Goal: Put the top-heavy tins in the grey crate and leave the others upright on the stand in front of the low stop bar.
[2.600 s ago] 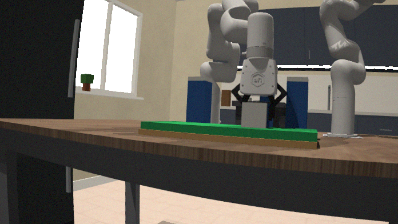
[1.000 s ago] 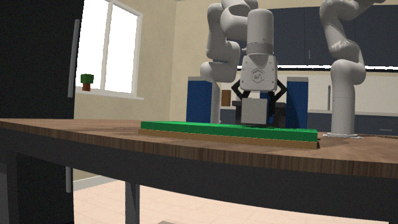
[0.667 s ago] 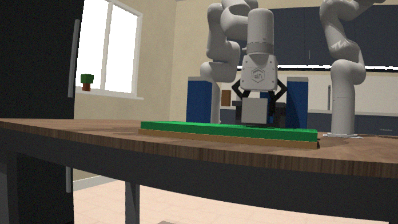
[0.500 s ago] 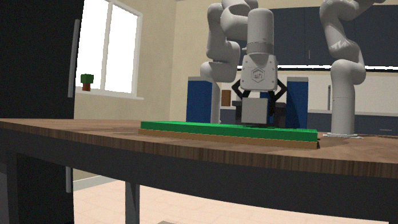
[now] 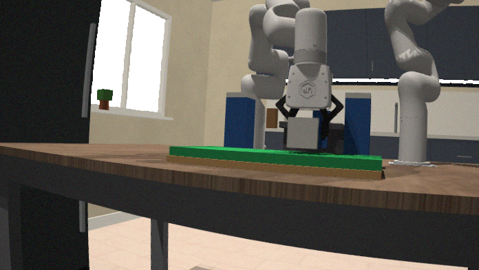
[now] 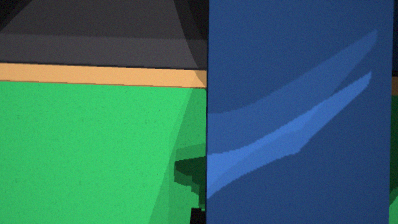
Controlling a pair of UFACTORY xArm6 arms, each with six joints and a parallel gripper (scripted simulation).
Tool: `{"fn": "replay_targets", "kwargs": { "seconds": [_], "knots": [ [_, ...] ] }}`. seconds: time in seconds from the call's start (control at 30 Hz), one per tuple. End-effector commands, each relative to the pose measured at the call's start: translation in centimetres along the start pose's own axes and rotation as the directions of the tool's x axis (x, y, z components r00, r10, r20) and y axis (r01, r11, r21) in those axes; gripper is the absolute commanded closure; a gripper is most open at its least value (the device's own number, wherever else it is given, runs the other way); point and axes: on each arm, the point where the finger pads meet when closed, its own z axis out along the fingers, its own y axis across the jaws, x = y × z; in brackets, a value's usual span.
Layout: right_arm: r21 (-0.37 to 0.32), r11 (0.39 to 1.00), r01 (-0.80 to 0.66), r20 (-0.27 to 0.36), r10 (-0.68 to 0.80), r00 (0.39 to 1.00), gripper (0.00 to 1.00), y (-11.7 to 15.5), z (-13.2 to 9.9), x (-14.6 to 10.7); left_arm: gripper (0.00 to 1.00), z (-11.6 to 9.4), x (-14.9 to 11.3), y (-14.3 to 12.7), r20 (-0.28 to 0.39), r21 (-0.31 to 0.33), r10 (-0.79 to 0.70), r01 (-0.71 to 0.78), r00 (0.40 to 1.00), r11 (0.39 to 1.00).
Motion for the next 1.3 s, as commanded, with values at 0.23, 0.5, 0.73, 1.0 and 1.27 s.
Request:
{"fn": "replay_targets", "kwargs": {
  "seconds": [0.23,0.5,0.73,1.0,1.27],
  "knots": [
    [-0.004,1.0,-0.014,0.006,0.014,1.0,1.0,-0.4,-0.3,-1.6,0.0,-0.2,0.1,0.0,-0.004,0.0,0.0,0.0,1.0,1.0],
    [-0.004,1.0,-0.021,0.006,0.021,1.0,1.0,-0.6,-0.3,-2.4,0.0,-0.2,0.1,0.0,-0.004,0.0,0.0,0.0,1.0,1.0],
    [-0.004,1.0,-0.022,0.006,0.022,1.0,1.0,-0.6,-0.3,-2.5,0.0,-0.2,0.1,0.0,-0.004,0.0,0.0,0.0,1.0,1.0],
    [-0.004,1.0,-0.022,0.006,0.022,1.0,1.0,-0.6,-0.3,-2.5,0.0,-0.2,0.1,0.0,-0.004,0.0,0.0,0.0,1.0,1.0],
    [-0.004,1.0,-0.02,0.006,0.02,1.0,1.0,-0.6,-0.3,-2.5,0.0,-0.2,0.1,0.0,-0.004,0.0,0.0,0.0,1.0,1.0]
  ]
}}
